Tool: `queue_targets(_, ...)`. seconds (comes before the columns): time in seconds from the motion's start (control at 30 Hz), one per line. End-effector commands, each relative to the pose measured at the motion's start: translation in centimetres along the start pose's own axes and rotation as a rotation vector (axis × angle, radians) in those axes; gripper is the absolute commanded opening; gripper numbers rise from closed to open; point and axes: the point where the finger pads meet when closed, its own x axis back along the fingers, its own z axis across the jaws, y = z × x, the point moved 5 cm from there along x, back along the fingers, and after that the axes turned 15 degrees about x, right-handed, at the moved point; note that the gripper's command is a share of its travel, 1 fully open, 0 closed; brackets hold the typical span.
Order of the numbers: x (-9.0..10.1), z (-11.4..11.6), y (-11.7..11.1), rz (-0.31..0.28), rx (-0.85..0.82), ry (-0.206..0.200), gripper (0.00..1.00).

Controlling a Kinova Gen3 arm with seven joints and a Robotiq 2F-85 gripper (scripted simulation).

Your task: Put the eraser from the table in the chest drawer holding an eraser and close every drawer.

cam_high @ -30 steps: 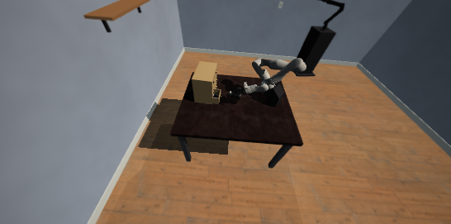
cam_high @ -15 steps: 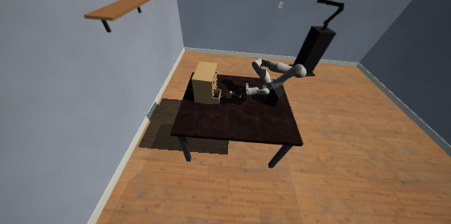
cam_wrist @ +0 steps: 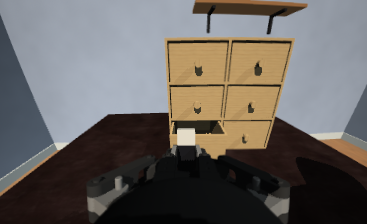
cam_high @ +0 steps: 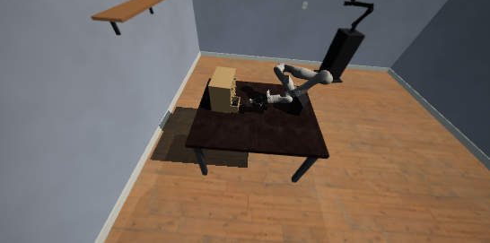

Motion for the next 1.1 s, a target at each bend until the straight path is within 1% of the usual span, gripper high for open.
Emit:
queue_targets(0.0, -0.1, 0.0, -0.1, 0.001, 0.000, 0.001, 0.19)
queue_targets(0.4, -1.2, 0.1, -0.5, 0.001, 0.000, 0.001, 0.19)
queue_targets(0.9, -3.9, 0.4, -1.4, 0.001, 0.000, 0.001, 0.19)
queue_targets(1.07, -4.3, 0.4, -1.6, 0.001, 0.000, 0.001, 0.19)
